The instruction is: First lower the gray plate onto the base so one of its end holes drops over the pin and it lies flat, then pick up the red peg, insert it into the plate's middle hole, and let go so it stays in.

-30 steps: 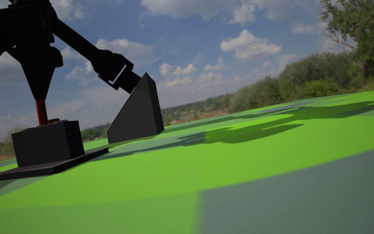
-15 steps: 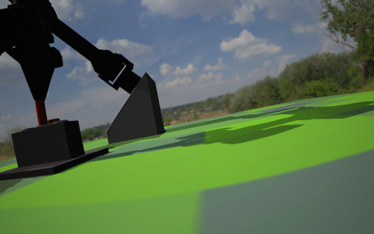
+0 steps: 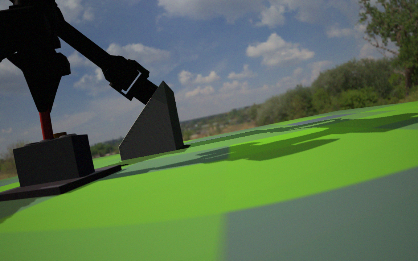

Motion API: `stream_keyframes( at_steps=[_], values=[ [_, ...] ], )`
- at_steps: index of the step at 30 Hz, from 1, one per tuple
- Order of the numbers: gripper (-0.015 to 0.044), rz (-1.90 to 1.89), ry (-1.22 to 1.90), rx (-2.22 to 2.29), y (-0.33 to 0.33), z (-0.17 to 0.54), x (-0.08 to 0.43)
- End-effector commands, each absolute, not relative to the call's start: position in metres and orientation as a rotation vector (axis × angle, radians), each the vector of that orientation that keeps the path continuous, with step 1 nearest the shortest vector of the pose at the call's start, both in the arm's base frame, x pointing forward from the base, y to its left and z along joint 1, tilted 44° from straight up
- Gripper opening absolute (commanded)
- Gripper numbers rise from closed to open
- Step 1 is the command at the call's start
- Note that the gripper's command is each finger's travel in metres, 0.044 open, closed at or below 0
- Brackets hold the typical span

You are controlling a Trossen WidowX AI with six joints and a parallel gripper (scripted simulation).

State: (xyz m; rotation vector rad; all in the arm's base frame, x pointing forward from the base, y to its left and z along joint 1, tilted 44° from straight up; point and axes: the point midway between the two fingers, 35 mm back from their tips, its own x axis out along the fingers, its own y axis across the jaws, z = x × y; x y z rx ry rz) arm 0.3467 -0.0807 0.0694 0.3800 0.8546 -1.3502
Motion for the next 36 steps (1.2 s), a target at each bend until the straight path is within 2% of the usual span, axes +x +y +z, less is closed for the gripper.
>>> stream_keyframes(
  at_steps=[1, 36],
  values=[
    [0.0150, -1.350, 0.854, 0.380, -0.081, 0.070, 0.347],
    [0.0150, -1.347, 0.854, 0.371, -0.071, 0.080, 0.343]
  ],
)
